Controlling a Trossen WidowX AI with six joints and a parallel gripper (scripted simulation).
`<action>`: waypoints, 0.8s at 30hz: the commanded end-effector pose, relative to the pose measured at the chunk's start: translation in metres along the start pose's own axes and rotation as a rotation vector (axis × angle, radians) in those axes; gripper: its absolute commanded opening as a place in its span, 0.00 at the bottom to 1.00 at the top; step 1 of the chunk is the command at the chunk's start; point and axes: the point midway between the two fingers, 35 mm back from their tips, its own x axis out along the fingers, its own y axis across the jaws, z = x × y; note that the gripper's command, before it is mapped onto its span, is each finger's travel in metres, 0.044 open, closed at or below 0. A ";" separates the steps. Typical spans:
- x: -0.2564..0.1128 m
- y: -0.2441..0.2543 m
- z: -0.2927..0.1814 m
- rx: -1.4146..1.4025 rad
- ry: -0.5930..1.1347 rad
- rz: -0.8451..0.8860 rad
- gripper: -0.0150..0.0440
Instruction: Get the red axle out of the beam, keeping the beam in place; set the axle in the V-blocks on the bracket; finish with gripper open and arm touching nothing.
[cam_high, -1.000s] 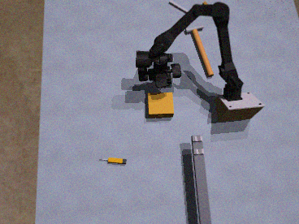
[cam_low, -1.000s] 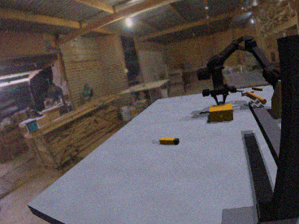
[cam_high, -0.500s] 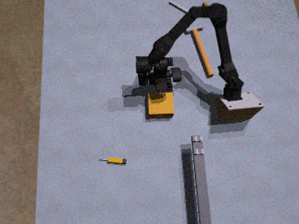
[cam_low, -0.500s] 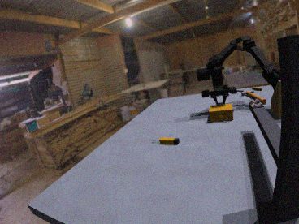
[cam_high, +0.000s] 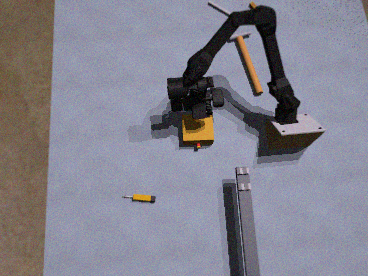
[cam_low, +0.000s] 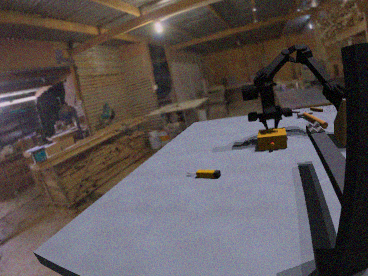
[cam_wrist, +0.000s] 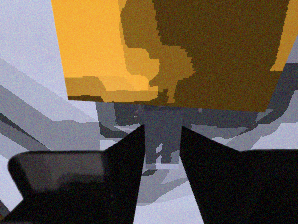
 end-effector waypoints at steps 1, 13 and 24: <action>0.001 0.001 0.005 0.001 0.004 0.003 0.25; 0.001 0.001 0.004 0.001 0.004 0.003 0.25; 0.000 0.005 -0.053 0.001 0.006 0.003 0.25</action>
